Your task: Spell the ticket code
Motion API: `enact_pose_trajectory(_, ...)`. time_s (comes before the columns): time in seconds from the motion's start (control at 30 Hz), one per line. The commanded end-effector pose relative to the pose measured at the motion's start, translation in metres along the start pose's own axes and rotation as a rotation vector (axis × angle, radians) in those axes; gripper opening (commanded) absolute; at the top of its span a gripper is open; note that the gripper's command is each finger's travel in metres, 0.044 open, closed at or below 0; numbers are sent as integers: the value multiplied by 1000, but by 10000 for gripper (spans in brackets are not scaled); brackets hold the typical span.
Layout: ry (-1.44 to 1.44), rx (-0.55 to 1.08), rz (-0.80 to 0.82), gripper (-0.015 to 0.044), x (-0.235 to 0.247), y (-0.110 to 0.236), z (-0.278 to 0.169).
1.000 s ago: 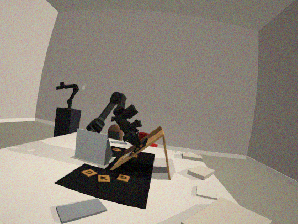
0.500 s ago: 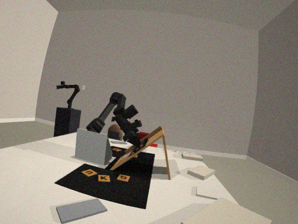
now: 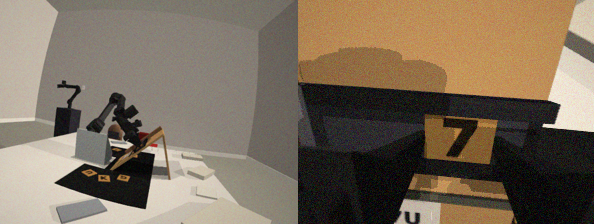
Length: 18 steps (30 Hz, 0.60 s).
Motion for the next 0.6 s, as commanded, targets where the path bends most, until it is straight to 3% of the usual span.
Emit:
enact_pose_trajectory(0.0,-5,1,-4,0,2,0,-2)
enact_pose_trajectory(0.57,-5,1,-3,0,11,0,-3)
Point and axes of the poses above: the point midway between the two fingers, 35 mm back from their tips, its own y axis back along the fingers, its own x axis across the jaws, z = x × y, the point moved 2 cm from there along y, back along the fingers, and after that the axes turned 10 degrees about -y, right-handed, at the moved point
